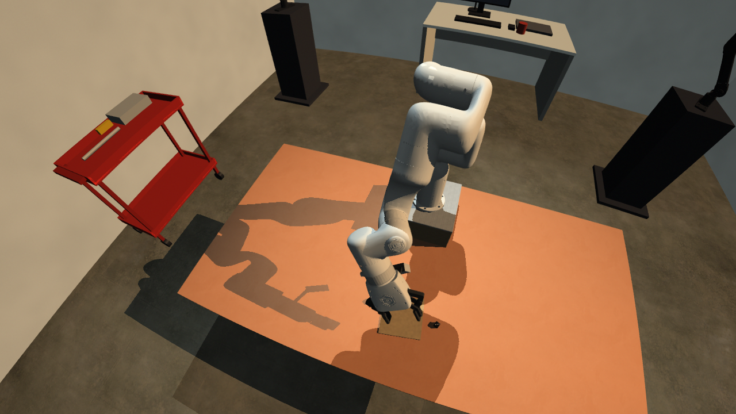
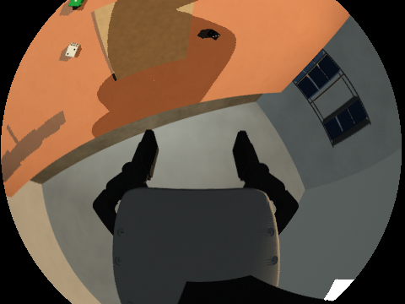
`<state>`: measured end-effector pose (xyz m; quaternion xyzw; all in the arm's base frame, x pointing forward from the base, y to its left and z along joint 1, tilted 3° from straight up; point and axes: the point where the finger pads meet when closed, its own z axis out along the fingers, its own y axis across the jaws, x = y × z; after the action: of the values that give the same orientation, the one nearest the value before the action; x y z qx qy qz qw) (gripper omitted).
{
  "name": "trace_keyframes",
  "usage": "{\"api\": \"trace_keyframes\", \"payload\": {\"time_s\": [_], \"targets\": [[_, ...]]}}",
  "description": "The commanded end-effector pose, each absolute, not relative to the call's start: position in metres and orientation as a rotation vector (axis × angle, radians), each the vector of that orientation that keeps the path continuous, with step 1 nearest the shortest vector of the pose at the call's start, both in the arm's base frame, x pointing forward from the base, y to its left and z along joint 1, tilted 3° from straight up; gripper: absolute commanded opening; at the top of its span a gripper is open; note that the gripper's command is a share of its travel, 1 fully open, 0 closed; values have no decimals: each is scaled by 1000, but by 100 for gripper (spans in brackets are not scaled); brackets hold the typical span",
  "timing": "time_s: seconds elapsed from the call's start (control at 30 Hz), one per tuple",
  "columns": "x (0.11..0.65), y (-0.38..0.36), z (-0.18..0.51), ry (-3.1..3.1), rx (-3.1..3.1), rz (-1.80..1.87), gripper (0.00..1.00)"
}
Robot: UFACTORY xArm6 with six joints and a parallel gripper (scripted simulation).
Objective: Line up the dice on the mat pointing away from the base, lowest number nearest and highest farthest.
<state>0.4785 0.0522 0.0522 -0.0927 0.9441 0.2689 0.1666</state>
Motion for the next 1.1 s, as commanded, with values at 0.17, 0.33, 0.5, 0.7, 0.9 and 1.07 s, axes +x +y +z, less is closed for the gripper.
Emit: {"api": "trace_keyframes", "payload": {"time_s": [0.17,0.33,0.5,0.7,0.9,1.07], "targets": [[480,52,54,2684,-265,764,100],[480,52,54,2684,-265,764,100],[480,52,54,2684,-265,764,100],[477,46,52,2692,-362,726,100],[468,29,46,2697,-641,620,100],[463,18,43,2689,-792,563,100]]}}
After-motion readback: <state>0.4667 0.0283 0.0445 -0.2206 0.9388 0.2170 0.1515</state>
